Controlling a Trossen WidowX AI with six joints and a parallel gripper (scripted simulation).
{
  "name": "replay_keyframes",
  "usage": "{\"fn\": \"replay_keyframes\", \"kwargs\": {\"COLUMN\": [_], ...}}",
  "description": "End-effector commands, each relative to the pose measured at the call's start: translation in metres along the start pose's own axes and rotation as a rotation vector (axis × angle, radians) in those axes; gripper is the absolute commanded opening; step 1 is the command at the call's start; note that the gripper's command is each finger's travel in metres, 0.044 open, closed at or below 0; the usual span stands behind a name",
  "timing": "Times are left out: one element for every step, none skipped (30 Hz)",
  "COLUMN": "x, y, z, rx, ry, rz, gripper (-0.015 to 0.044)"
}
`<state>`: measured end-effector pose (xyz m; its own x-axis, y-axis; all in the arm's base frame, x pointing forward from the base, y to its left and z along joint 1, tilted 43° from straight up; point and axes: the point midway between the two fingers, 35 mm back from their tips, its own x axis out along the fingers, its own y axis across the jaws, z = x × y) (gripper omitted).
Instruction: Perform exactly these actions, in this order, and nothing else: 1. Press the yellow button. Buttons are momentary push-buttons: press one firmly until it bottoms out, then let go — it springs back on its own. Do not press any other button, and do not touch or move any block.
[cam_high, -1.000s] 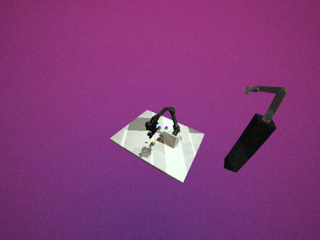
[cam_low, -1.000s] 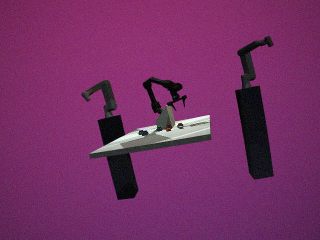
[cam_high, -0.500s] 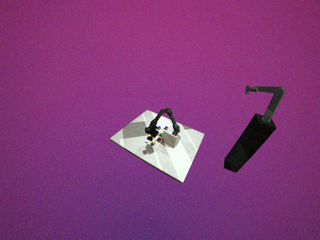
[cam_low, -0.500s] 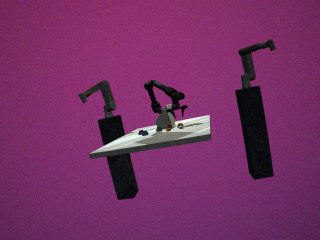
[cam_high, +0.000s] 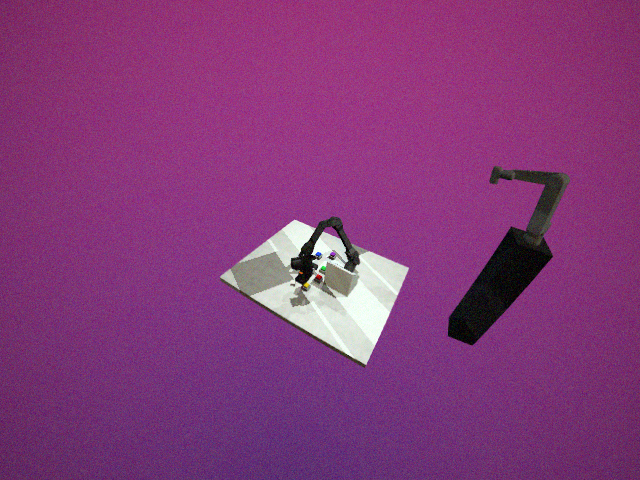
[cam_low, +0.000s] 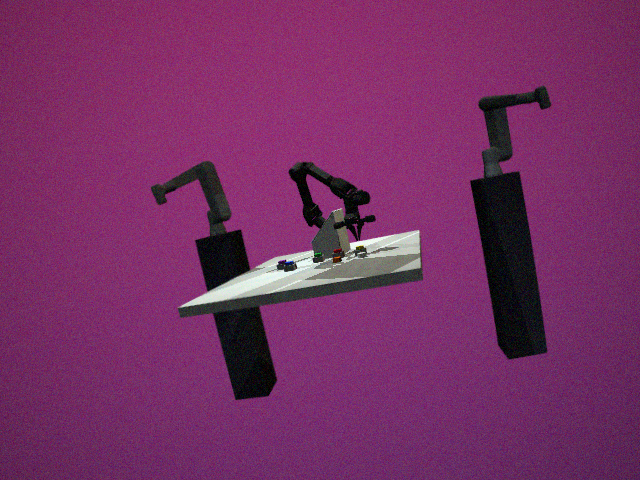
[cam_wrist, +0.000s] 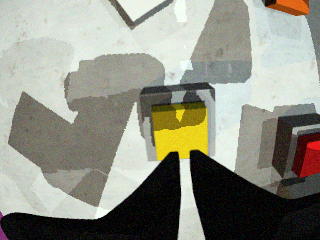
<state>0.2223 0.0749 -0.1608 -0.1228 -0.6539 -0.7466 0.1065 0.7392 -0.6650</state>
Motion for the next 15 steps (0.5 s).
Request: {"fn": "replay_keyframes", "kwargs": {"x": [0.001,0.001,0.002,0.003,0.005,0.007,0.008,0.01,0.012,0.013,0.015,0.017,0.018,0.02,0.022], "y": [0.0,0.0,0.0,0.0,0.0,0.0,0.0,0.0,0.0,0.0,0.0,0.0,0.0,0.0,0.0], "z": [0.0,0.0,0.0,0.001,0.001,0.001,0.001,0.001,0.001,0.001,0.001,0.001,0.001,0.001,0.001], "rx": [-0.004,-0.004,-0.004,-0.004,-0.004,-0.004,-0.004,-0.004,-0.004,-0.004,-0.004,-0.004,-0.004,-0.004,-0.004], "ry": [-0.003,-0.003,-0.003,-0.003,-0.003,-0.003,-0.003,-0.003,-0.003,-0.003,-0.003,-0.003,-0.003,-0.003,-0.003], "rz": [-0.002,-0.002,-0.002,-0.002,-0.002,-0.002,-0.002,-0.002,-0.002,-0.002,-0.002,-0.003,-0.003,-0.003,-0.003], "gripper": [0.002,0.002,0.002,0.002,0.002,0.002,0.002,0.002,0.002,0.002,0.002,0.002,0.002,0.002,0.002]}}
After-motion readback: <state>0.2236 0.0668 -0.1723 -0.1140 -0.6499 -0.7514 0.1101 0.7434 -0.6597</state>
